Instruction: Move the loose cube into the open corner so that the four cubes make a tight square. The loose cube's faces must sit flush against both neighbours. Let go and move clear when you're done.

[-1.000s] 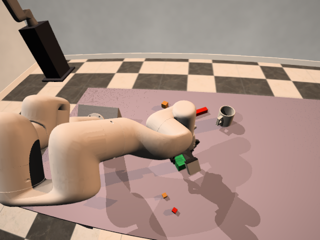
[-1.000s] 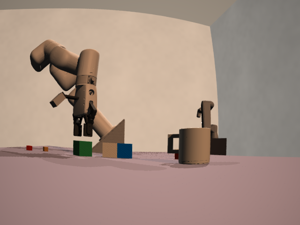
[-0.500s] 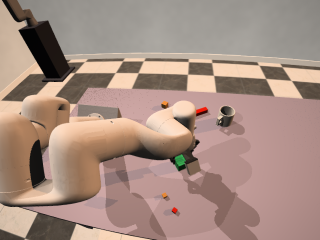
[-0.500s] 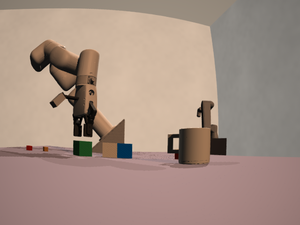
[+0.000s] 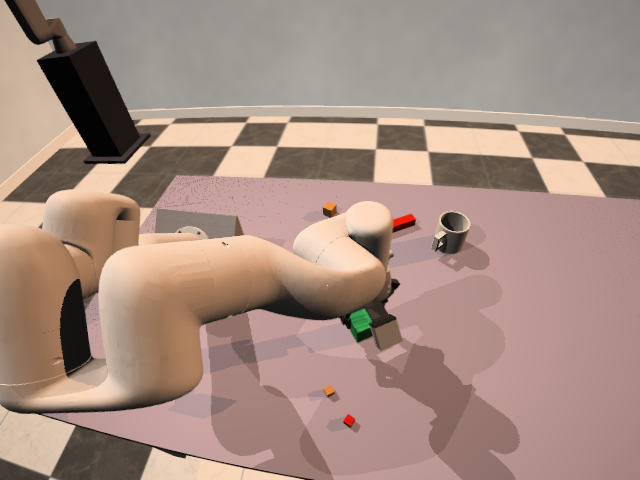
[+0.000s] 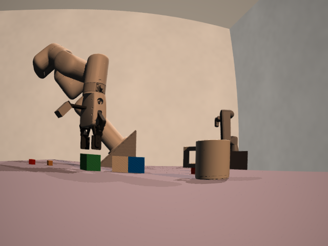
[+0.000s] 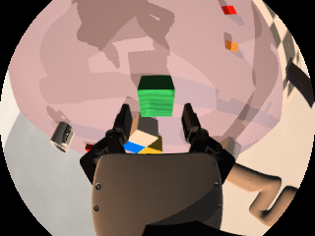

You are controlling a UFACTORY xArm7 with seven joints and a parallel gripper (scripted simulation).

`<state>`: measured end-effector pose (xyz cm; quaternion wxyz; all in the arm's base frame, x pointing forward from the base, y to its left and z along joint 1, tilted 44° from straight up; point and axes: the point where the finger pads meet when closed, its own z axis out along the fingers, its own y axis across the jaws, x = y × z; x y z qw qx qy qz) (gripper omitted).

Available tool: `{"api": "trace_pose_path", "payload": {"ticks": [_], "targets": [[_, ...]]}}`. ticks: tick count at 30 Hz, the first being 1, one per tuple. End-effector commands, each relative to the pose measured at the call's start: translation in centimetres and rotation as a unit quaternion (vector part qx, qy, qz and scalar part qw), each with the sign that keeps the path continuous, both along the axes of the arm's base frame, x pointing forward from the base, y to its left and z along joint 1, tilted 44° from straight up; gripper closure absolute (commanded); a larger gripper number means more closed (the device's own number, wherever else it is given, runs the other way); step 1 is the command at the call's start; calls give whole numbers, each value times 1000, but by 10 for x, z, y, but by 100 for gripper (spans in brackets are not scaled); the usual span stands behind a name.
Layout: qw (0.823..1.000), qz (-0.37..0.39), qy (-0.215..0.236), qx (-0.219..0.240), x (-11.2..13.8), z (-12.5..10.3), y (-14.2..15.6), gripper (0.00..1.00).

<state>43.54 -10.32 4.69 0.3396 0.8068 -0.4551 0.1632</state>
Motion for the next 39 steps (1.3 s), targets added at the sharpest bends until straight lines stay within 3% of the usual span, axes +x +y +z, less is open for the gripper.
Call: {"api": "trace_pose_path", "payload": {"ticks": [1, 39], "targets": [[1000, 2, -2, 1, 2, 1, 2, 20], [1000, 2, -2, 1, 1, -11, -9, 20]]}}
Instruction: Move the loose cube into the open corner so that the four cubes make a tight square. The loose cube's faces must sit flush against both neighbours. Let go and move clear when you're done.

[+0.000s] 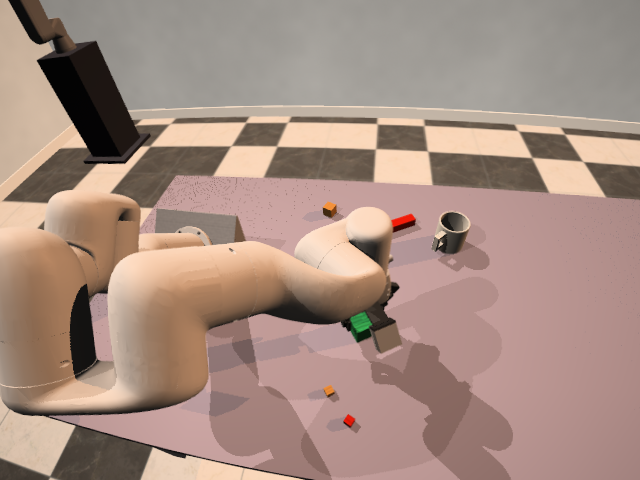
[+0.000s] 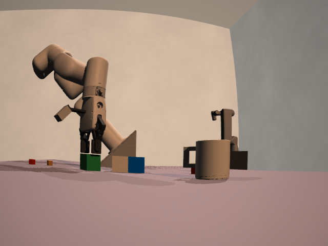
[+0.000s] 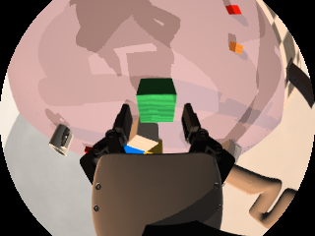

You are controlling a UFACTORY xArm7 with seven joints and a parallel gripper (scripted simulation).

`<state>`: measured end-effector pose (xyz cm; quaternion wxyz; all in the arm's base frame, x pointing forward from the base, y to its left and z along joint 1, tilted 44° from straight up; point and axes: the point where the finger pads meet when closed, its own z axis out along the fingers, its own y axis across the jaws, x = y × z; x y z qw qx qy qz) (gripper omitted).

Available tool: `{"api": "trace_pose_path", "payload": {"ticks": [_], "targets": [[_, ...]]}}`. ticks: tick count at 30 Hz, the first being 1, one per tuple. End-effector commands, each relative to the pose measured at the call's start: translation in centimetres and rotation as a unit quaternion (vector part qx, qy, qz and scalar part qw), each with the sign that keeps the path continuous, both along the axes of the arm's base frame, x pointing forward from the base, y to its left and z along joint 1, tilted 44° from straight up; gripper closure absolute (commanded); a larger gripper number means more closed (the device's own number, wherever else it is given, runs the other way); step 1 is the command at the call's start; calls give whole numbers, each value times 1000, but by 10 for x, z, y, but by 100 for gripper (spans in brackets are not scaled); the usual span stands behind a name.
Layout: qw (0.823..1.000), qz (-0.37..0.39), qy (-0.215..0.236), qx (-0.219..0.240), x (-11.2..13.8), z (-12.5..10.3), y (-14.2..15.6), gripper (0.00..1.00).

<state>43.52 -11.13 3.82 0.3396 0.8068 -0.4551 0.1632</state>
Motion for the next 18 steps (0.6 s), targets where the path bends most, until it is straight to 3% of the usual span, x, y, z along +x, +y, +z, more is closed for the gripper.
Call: {"api": "trace_pose_path", "payload": {"ticks": [1, 18], "targets": [[1000, 2, -2, 1, 1, -2, -1, 20], [1000, 2, -2, 1, 0, -20, -18, 20]]}}
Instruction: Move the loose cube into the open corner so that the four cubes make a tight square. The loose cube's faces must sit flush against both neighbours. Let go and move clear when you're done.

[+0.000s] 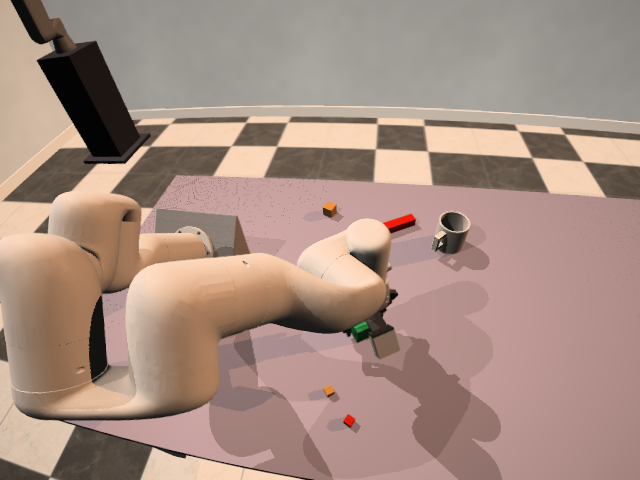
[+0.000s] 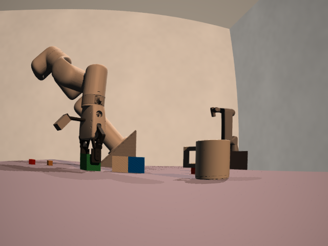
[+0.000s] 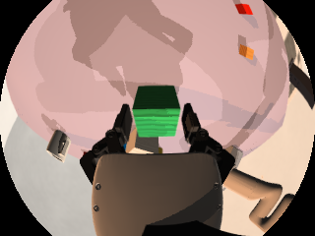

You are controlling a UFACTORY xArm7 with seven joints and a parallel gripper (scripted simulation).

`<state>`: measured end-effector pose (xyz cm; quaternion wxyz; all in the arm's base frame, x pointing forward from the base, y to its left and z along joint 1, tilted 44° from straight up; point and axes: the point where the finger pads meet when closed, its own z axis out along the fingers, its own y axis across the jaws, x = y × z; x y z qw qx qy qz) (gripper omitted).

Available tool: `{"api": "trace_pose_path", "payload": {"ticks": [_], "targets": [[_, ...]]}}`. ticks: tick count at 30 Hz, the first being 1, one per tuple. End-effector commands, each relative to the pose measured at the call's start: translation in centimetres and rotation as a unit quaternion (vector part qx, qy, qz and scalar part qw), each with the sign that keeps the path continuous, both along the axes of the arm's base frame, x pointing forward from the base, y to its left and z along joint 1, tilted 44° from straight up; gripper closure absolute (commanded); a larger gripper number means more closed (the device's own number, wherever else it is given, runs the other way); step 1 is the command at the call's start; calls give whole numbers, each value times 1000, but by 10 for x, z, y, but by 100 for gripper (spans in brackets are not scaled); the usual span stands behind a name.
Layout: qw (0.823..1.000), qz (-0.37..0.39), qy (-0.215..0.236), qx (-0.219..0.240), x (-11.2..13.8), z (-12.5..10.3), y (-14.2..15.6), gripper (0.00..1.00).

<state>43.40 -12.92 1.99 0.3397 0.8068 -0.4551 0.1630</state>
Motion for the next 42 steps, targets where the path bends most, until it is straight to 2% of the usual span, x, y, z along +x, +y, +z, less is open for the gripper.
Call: {"api": "trace_pose_path", "payload": {"ticks": [1, 14, 36, 37, 42], "targets": [[1000, 2, -2, 1, 2, -2, 0, 20], [1000, 2, -2, 1, 1, -11, -9, 20], [1000, 2, -2, 1, 1, -12, -10, 20], [1000, 2, -2, 1, 1, -12, -10, 100], [1000, 2, -2, 1, 1, -12, -10, 100]]}}
